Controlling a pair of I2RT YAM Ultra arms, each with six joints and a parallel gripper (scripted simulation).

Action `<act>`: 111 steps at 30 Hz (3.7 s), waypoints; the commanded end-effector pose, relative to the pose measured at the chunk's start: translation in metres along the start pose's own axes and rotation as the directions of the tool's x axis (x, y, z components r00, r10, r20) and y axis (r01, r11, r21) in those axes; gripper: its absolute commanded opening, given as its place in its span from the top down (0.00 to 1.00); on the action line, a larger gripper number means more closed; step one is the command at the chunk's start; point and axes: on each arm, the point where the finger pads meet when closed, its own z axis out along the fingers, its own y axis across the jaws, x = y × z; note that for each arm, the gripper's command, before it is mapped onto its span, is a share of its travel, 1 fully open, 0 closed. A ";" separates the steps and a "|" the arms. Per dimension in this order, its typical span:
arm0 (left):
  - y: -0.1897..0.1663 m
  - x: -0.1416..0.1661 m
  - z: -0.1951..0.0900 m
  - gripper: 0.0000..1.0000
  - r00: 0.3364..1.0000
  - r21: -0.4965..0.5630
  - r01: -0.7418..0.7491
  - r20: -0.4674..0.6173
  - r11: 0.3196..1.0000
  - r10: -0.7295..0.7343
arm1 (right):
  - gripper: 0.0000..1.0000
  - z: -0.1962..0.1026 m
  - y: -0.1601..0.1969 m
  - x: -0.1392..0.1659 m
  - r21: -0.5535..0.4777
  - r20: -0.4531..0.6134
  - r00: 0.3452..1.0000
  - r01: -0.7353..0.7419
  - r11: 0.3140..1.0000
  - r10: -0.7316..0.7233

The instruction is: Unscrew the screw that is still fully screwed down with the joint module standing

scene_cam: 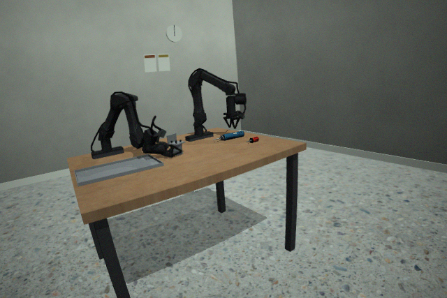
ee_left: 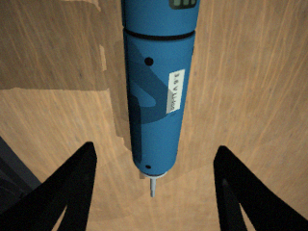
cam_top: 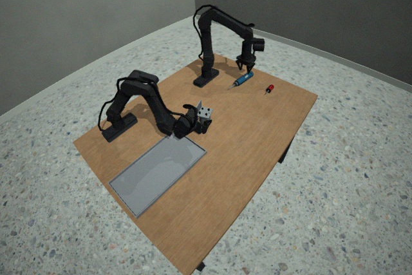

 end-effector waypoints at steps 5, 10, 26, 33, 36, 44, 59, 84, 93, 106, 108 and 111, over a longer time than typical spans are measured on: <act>-0.002 -0.003 -0.004 0.35 1.000 0.007 0.006 0.017 1.000 -0.006 | 0.14 -0.007 -0.004 -0.011 0.014 0.017 1.000 0.015 1.000 -0.016; -0.002 -0.003 -0.004 0.35 1.000 0.007 0.006 0.017 1.000 -0.006 | 0.14 -0.007 -0.004 -0.011 0.014 0.017 1.000 0.015 1.000 -0.015; -0.002 -0.003 -0.004 0.35 1.000 0.007 0.006 0.017 1.000 -0.006 | 0.14 -0.008 -0.006 -0.013 0.015 0.019 1.000 0.019 1.000 -0.019; -0.002 -0.003 -0.004 0.35 1.000 0.007 0.006 0.017 1.000 -0.006 | 0.14 -0.008 -0.006 -0.014 0.015 0.021 1.000 0.021 1.000 -0.021; -0.002 -0.003 -0.004 0.35 1.000 0.007 0.006 0.017 1.000 -0.006 | 0.14 -0.008 -0.006 -0.014 0.015 0.021 1.000 0.021 1.000 -0.021; -0.002 -0.003 -0.004 0.35 1.000 0.007 0.006 0.017 1.000 -0.006 | 0.14 -0.008 -0.006 -0.014 0.015 0.021 1.000 0.021 1.000 -0.021; -0.002 -0.003 -0.004 0.35 1.000 0.007 0.006 0.017 1.000 -0.006 | 0.26 -0.008 -0.006 -0.014 0.015 0.021 1.000 0.021 1.000 -0.021; -0.002 -0.003 -0.004 0.35 1.000 0.007 0.006 0.017 1.000 -0.006 | 0.39 -0.008 -0.007 -0.014 0.018 0.020 1.000 0.022 1.000 -0.023; -0.002 -0.003 -0.004 0.35 1.000 0.007 0.006 0.017 1.000 -0.006 | 0.39 -0.008 -0.007 -0.014 0.018 0.020 1.000 0.022 1.000 -0.023; -0.002 -0.003 -0.004 0.35 1.000 0.007 0.006 0.017 1.000 -0.006 | 0.40 -0.008 -0.007 -0.014 0.018 0.020 1.000 0.022 1.000 -0.023; -0.002 -0.003 -0.004 0.35 1.000 0.007 0.006 0.017 1.000 -0.006 | 0.40 -0.008 -0.007 -0.014 0.018 0.020 1.000 0.022 1.000 -0.023; -0.002 -0.003 -0.004 0.35 1.000 0.007 0.006 0.017 1.000 -0.006 | 0.40 -0.008 -0.007 -0.014 0.018 0.020 1.000 0.022 1.000 -0.023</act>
